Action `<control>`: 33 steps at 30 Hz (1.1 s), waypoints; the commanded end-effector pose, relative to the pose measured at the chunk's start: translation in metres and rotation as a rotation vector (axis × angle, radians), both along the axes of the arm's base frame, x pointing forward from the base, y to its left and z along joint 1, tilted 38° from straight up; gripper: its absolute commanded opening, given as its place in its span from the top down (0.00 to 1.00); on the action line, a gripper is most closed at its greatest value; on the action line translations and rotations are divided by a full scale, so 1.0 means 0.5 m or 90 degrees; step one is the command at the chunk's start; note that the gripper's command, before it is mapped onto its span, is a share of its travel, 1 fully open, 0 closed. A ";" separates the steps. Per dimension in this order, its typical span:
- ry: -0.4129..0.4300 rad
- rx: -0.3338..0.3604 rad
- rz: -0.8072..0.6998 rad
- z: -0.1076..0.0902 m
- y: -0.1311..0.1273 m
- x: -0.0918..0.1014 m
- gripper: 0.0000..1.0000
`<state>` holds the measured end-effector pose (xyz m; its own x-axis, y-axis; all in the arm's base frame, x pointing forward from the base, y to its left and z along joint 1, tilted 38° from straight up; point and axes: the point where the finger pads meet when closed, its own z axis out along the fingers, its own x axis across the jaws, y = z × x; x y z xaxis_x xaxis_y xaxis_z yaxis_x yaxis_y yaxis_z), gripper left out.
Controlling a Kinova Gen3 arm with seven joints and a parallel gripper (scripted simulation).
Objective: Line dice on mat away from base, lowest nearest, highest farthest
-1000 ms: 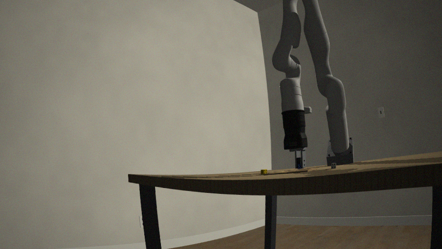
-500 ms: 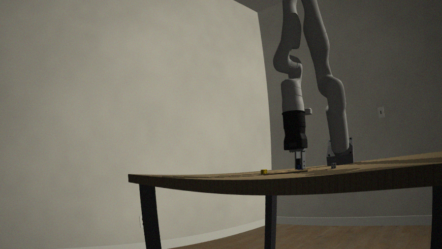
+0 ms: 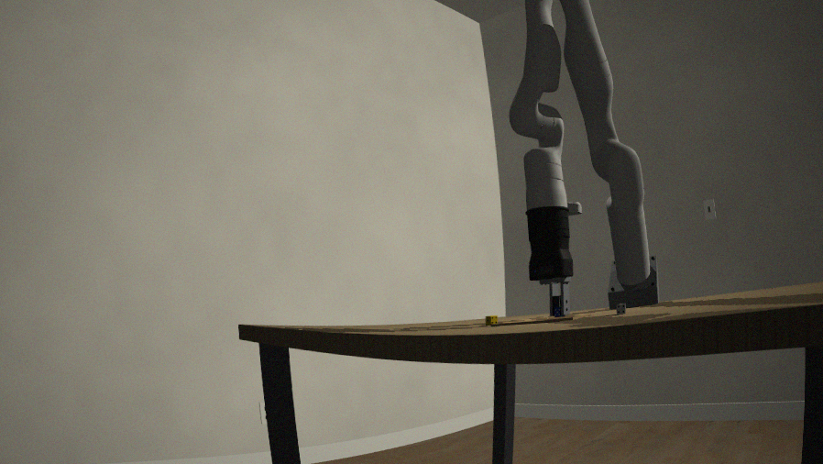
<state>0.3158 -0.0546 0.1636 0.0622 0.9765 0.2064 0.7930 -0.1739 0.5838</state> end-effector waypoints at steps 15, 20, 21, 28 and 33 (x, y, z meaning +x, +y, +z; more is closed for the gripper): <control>0.000 0.000 0.000 0.000 0.000 0.000 0.66; 0.000 0.000 0.000 0.000 0.000 0.000 0.66; 0.000 0.000 0.000 0.000 0.000 0.000 0.66; 0.000 0.000 0.000 0.000 0.000 0.000 0.66; 0.000 0.000 0.000 0.000 0.000 0.000 0.54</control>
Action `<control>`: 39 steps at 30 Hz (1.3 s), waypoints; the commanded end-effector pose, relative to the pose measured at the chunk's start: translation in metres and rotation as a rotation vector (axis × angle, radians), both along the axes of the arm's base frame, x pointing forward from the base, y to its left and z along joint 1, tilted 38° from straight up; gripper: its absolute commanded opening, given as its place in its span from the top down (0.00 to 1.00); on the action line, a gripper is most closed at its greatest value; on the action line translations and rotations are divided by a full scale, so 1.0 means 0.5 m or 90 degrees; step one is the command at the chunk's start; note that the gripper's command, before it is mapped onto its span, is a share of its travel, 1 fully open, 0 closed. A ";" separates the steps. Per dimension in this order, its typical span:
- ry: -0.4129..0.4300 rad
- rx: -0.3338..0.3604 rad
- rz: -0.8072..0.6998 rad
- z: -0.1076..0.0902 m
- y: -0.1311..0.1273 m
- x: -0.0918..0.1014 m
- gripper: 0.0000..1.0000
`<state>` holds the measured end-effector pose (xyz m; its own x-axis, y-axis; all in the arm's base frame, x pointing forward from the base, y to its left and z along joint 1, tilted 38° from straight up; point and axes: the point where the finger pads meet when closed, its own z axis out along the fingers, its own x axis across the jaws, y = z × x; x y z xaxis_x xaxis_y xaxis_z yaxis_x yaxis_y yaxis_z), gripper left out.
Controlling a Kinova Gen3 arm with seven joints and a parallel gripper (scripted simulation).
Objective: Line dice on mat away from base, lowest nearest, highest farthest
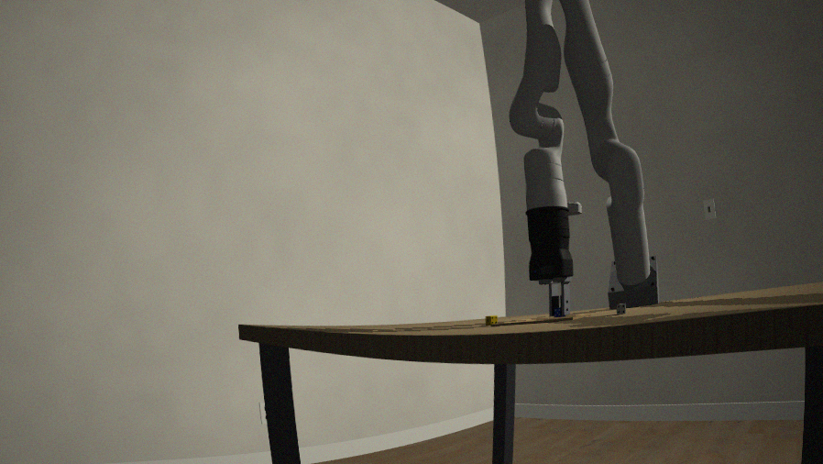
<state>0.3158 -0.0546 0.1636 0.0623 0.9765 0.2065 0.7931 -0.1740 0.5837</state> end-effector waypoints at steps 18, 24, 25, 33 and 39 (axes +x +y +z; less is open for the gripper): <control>0.000 0.000 0.000 0.000 0.000 0.000 0.36; 0.000 0.000 0.000 0.001 0.000 0.000 0.36; 0.000 0.000 0.000 0.001 0.000 0.000 0.36; -0.001 0.000 0.000 0.005 -0.001 -0.003 0.36; 0.000 0.000 0.000 0.010 -0.002 -0.007 0.36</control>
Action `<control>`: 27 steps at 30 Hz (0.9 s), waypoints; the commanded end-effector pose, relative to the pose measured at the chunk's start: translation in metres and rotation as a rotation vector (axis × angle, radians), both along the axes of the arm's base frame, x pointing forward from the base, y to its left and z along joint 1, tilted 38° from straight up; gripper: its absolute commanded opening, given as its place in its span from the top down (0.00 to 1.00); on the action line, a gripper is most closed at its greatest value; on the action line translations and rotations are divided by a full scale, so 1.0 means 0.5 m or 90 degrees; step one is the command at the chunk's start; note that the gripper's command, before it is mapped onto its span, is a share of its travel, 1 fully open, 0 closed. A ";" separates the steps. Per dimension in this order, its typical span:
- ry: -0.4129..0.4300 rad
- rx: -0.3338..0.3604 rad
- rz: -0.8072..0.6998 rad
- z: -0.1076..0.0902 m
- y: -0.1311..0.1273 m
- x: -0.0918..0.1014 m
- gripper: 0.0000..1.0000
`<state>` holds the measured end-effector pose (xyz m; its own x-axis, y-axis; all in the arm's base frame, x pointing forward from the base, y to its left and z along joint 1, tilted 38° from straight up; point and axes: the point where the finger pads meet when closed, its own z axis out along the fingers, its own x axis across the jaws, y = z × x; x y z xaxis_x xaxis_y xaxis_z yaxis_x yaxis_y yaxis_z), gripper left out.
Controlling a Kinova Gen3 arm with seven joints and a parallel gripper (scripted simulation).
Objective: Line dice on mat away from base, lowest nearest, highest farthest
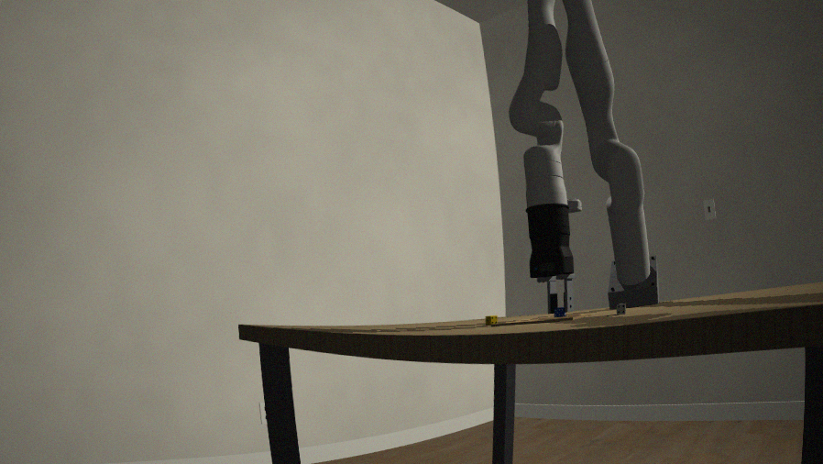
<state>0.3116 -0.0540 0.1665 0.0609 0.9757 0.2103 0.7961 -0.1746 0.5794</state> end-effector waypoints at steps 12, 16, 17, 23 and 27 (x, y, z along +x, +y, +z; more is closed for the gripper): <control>-0.003 -0.003 -0.002 0.027 -0.007 -0.016 0.36; -0.003 -0.003 -0.002 0.039 -0.009 -0.025 0.36; -0.003 -0.003 -0.002 0.039 -0.009 -0.025 0.36; -0.003 -0.003 -0.002 0.056 -0.011 -0.039 0.36; -0.003 -0.003 -0.002 0.071 -0.014 -0.051 0.36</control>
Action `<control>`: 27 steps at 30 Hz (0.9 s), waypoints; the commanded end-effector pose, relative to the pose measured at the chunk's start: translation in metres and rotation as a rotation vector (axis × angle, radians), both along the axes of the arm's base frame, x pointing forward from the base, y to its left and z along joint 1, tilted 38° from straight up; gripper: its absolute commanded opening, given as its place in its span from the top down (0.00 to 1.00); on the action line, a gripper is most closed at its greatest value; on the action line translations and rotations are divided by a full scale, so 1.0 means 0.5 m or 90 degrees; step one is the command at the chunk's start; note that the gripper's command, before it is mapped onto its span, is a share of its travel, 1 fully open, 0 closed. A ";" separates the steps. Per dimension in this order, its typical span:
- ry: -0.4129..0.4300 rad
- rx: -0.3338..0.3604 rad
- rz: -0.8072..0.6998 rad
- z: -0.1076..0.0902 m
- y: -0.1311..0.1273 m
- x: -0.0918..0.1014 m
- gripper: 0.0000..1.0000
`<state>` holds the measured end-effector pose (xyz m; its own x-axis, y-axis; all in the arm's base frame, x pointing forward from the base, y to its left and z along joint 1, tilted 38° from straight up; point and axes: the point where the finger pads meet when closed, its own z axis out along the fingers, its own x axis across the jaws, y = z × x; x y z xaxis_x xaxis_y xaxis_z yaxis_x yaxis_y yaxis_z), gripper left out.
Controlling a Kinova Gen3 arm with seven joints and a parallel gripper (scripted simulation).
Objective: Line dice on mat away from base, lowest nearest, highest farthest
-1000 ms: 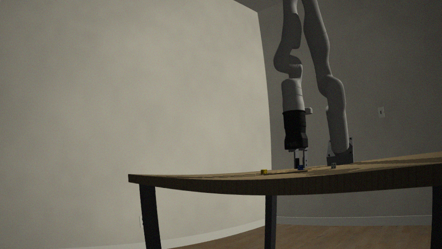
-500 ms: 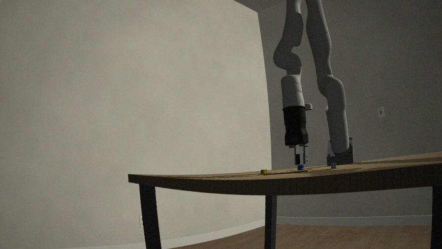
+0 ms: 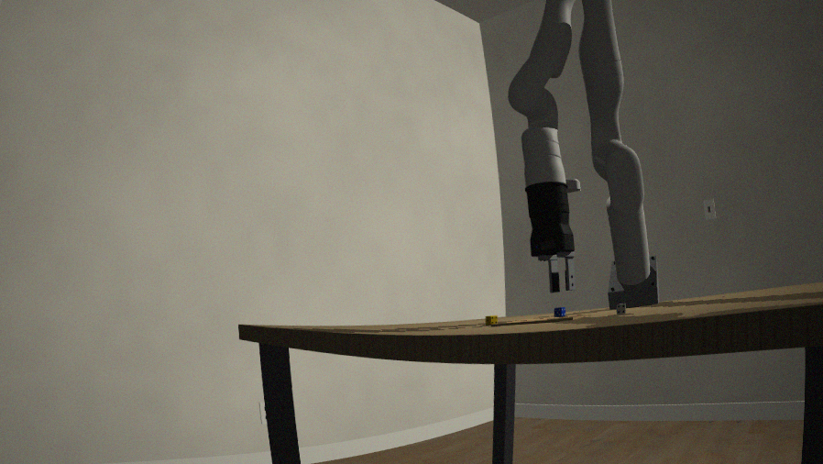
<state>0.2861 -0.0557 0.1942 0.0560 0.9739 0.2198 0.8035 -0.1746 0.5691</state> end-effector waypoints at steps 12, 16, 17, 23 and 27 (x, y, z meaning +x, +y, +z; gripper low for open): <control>-0.010 -0.010 -0.006 0.055 -0.017 -0.030 0.36; -0.010 -0.010 -0.006 0.067 -0.019 -0.040 0.36; -0.010 -0.010 -0.006 0.070 -0.019 -0.042 0.36; -0.010 -0.010 -0.006 0.078 -0.021 -0.048 0.36; -0.010 -0.010 -0.006 0.080 -0.021 -0.049 0.36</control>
